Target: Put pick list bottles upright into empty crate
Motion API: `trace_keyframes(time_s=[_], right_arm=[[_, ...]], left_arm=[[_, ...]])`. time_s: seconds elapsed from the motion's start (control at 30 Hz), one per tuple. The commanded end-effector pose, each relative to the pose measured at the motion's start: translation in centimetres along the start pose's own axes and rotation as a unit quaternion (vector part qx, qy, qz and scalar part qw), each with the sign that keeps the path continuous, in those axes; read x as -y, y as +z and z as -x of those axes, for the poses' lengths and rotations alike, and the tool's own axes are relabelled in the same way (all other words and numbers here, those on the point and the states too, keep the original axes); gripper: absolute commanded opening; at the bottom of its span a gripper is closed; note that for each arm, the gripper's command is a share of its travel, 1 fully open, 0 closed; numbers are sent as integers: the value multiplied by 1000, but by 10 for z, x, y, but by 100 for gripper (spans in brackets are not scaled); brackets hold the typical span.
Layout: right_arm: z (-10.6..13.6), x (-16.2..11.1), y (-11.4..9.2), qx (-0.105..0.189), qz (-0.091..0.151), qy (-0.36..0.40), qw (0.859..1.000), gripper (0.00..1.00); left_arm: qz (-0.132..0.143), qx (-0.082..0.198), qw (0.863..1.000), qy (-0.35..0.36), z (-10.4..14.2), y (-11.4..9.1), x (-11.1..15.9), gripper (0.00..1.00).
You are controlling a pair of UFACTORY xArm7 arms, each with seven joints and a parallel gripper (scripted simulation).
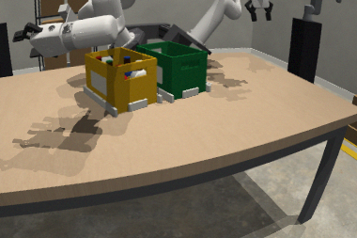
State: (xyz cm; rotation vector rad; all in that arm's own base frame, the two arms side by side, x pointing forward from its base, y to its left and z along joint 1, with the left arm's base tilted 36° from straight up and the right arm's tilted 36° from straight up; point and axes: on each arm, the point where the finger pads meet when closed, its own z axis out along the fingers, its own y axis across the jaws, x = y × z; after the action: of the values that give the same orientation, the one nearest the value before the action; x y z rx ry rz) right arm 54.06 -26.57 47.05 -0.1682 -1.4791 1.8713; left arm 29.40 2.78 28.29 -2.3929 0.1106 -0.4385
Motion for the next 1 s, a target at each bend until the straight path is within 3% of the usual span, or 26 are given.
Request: trace_keyframes(time_s=[0.0,0.63,0.8,0.97], right_arm=[[-1,2,0,1,0,2,1000,100],[-1,2,0,1,0,2,1000,100],[-1,2,0,1,0,2,1000,100],[-1,2,0,1,0,2,1000,100]], left_arm=[[0,-2,1000,0,-1,-1,0,100],[1,-1,1000,-8,0,-1,2,100],[10,12,996,-91,17,-3,17,100],[33,34,972,-229,48,-6,35,100]])
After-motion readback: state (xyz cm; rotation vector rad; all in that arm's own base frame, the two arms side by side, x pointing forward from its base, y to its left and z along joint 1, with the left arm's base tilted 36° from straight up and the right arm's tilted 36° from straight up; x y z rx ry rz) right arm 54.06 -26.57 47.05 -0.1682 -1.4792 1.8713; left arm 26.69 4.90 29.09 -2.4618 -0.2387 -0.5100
